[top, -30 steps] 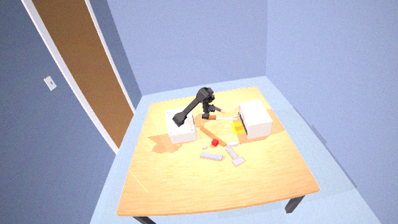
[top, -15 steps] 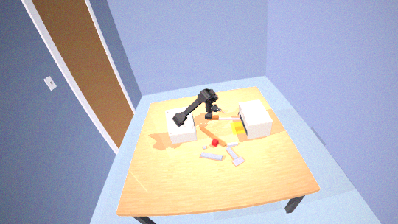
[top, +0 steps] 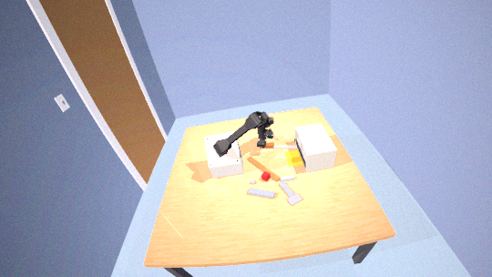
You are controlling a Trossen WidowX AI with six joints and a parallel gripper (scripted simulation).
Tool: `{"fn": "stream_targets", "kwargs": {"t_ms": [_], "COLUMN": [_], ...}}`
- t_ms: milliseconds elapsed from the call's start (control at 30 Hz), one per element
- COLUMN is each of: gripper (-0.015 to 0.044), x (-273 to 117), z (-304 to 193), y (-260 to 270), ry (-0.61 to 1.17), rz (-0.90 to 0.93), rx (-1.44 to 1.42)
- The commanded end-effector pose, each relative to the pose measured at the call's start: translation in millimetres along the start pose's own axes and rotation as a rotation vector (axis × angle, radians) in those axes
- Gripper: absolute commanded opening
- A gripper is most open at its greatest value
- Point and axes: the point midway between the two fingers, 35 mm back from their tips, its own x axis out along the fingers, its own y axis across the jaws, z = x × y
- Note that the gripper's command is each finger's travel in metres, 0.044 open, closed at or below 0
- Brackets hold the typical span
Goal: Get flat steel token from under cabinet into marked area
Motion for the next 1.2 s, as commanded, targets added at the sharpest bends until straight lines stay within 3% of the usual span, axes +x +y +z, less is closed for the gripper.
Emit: {"fn": "stream_targets", "kwargs": {"t_ms": [0, 1167], "gripper": [0.0, 0.0], "x": [0, 0], "z": [11, 62], "y": [0, -1], "ry": [-0.002, -0.004], "rz": [0.003, 0.002], "rx": [0.007, 0.008]}}
